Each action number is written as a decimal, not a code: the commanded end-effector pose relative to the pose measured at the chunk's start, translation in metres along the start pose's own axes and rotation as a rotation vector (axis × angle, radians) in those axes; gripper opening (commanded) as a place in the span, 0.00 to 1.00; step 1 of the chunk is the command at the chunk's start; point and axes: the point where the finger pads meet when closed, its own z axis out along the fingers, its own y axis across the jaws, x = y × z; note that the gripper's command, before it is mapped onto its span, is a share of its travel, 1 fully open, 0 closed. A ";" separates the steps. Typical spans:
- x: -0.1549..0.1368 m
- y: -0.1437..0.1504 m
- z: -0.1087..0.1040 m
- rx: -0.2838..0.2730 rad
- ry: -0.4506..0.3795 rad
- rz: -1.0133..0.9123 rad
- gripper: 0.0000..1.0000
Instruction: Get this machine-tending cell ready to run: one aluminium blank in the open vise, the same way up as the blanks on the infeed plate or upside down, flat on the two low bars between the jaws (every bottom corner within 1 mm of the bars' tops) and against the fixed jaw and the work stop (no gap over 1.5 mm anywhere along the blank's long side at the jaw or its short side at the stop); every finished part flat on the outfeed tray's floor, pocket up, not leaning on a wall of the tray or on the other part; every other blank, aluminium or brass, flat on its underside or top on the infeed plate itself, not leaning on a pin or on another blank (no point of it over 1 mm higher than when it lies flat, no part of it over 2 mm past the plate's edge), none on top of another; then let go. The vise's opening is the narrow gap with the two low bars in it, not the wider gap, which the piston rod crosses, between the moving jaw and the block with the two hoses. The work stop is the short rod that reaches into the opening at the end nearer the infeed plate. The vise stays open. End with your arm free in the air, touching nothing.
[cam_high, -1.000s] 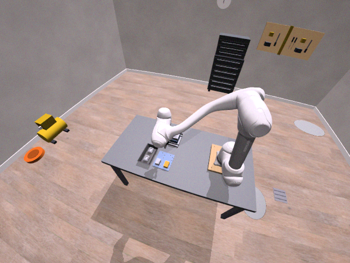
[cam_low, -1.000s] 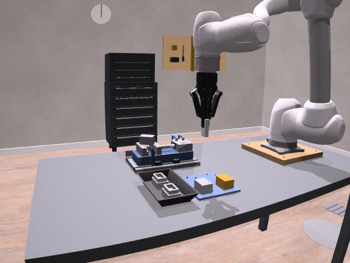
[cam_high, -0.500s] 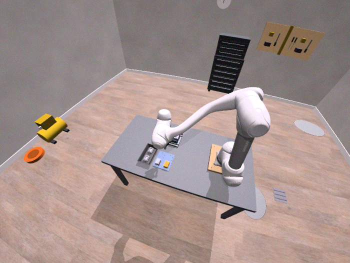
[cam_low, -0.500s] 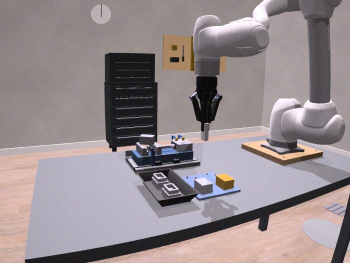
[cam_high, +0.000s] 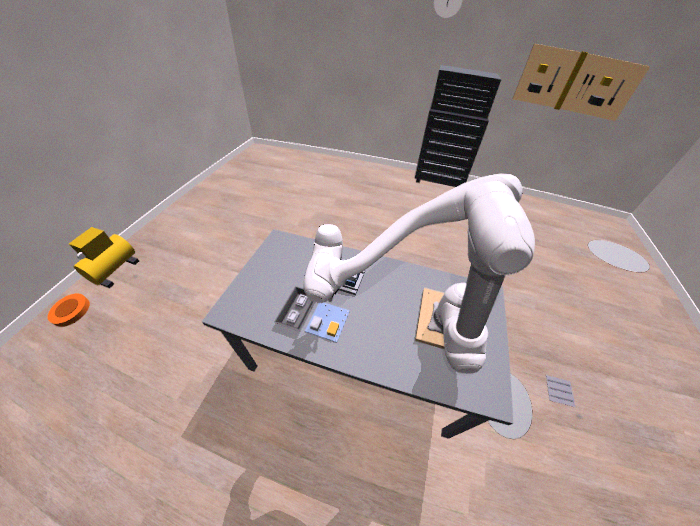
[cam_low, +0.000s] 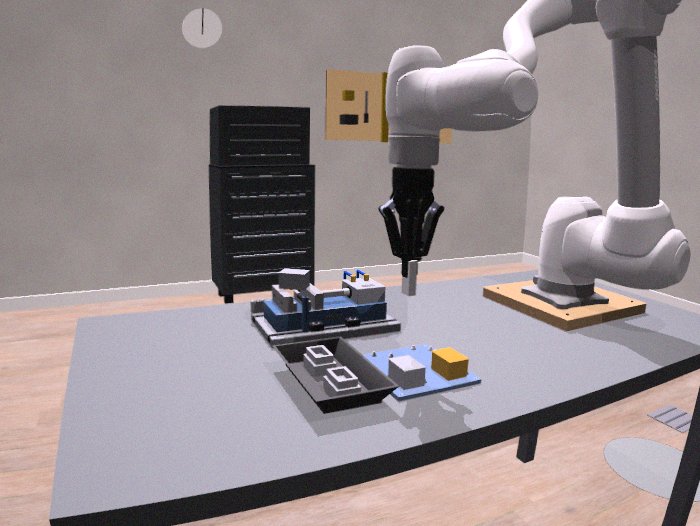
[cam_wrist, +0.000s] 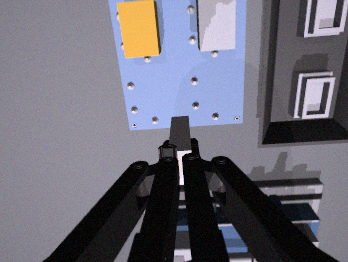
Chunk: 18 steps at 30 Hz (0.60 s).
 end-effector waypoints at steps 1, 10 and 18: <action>0.000 0.000 0.005 0.000 0.000 0.000 0.00; 0.000 0.000 0.018 0.000 0.000 0.000 0.00; 0.000 0.000 0.025 0.000 0.000 0.000 0.00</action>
